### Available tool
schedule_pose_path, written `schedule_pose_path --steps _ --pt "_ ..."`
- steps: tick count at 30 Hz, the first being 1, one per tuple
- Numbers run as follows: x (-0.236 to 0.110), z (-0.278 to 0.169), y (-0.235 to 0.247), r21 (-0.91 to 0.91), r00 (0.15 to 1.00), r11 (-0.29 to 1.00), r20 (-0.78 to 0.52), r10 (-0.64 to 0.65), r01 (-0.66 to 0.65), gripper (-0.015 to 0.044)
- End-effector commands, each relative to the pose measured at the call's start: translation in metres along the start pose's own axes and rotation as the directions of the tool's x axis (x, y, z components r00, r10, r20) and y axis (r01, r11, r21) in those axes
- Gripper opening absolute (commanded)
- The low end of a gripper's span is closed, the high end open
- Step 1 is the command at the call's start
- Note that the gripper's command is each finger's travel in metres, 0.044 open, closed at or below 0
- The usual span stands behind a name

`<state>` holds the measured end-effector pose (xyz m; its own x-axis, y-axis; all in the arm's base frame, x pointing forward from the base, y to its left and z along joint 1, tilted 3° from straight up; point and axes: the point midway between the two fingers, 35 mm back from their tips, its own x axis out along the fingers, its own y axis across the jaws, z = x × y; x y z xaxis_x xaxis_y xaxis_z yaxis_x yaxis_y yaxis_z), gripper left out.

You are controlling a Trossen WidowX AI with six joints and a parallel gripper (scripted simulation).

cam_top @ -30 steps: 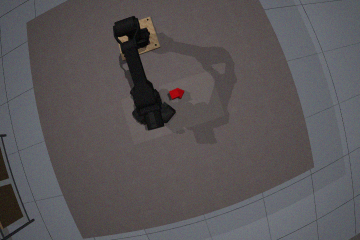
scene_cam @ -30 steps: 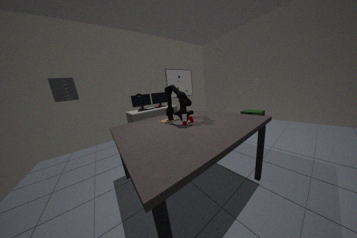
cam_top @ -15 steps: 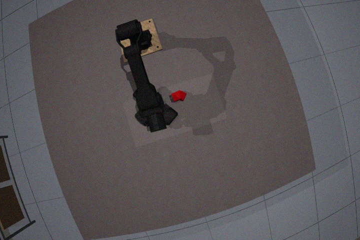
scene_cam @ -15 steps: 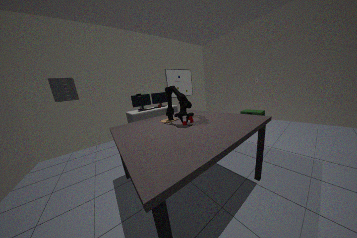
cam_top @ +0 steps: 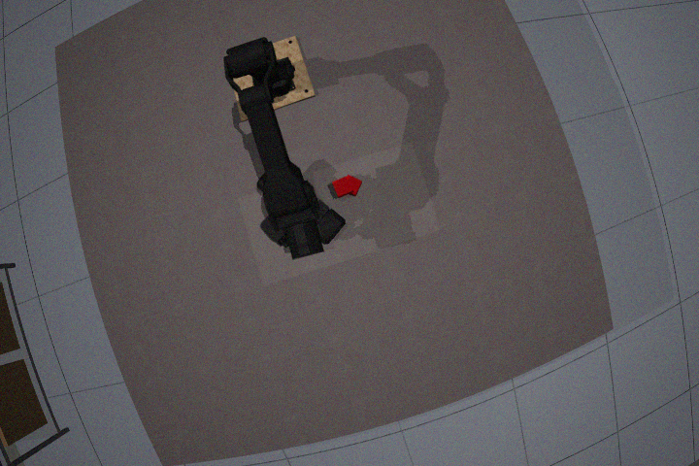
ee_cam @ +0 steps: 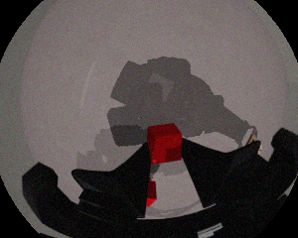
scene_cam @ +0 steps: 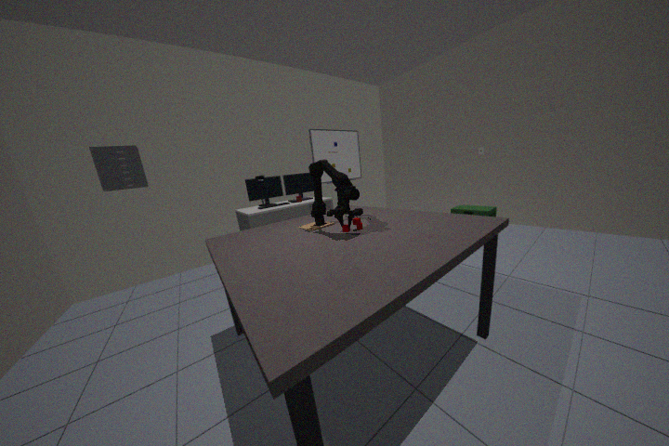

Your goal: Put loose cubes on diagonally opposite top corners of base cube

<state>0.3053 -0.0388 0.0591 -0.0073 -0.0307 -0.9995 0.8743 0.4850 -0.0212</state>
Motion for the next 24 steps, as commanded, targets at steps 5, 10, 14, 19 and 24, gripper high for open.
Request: schedule_pose_path --steps 5,10,14,19,24 --pt "-0.027 0.002 0.003 -0.002 1.0 1.0 0.007 0.006 -0.006 0.0105" --pt "-0.043 0.002 0.003 -0.002 1.0 1.0 0.007 0.006 -0.006 0.0105" --pt "-0.056 0.002 0.002 -0.002 1.0 1.0 0.007 0.006 -0.006 0.0105" --pt "-0.072 0.001 0.001 -0.002 1.0 1.0 0.007 0.006 -0.006 0.0105" --pt "-0.088 -0.001 -0.001 -0.002 1.0 1.0 0.007 0.006 -0.006 0.0105"
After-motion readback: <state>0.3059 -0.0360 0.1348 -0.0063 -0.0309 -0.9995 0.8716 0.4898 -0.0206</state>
